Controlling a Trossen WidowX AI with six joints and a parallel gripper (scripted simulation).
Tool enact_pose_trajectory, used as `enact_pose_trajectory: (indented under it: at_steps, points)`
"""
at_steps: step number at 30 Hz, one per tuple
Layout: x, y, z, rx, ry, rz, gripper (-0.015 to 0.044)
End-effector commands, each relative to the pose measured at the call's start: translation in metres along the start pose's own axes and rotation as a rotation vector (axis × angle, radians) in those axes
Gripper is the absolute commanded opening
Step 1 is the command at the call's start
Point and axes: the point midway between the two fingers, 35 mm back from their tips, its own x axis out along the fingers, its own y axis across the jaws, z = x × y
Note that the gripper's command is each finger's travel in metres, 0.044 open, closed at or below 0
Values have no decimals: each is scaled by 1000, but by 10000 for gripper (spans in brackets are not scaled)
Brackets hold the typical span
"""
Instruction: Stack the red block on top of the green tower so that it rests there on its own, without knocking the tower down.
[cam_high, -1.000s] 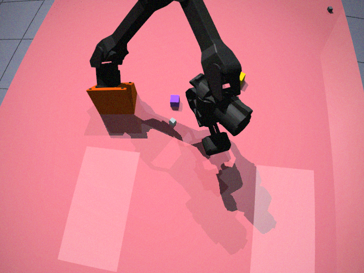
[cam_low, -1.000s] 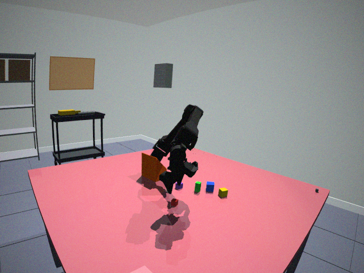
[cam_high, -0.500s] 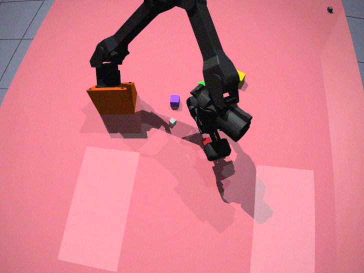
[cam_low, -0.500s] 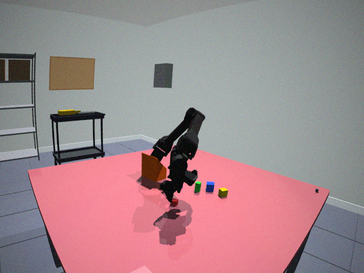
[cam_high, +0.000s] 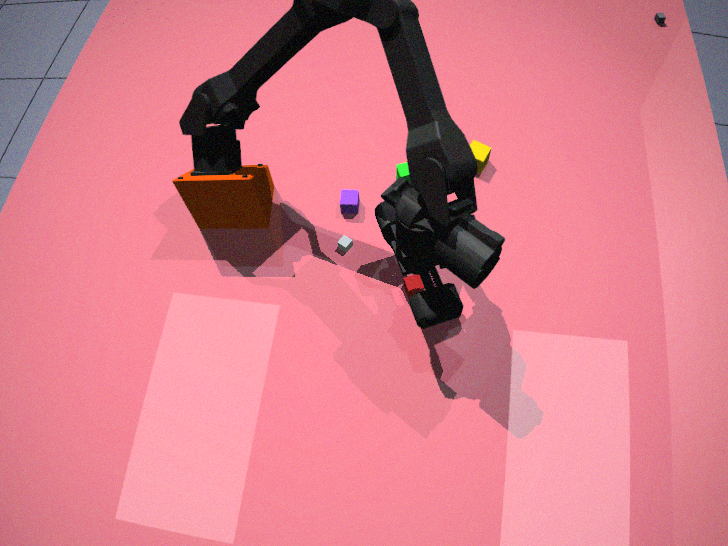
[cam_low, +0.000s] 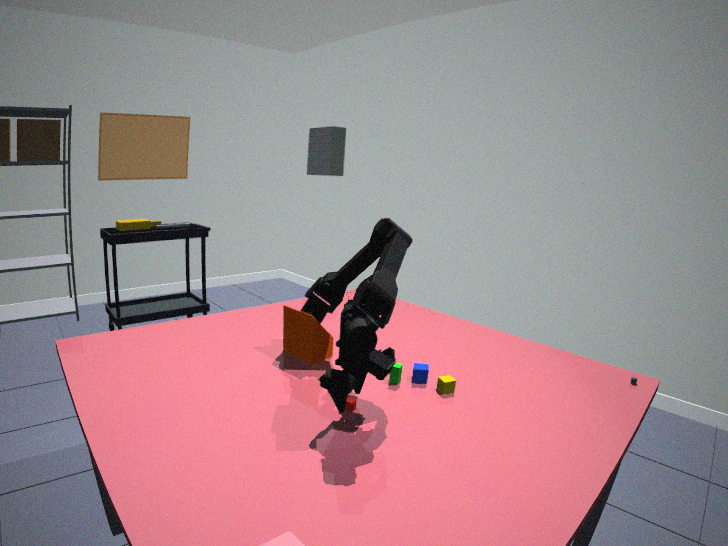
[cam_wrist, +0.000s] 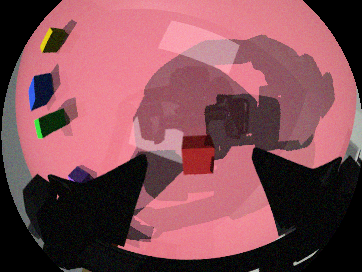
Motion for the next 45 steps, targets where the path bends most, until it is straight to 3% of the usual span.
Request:
enact_pose_trajectory:
  at_steps: [1, 18, 31, 37, 39, 45]
  points:
    - [7, 2, -2, 10, -1, 7, 440]
    - [12, 2, -2, 10, -1, 7, 440]
    - [12, 2, -2, 10, -1, 7, 99]
    - [12, 2, -2, 10, -1, 7, 59]
    - [8, 2, -2, 10, -1, 7, 6]
    - [-22, 1, -1, 10, -1, 6, 0]
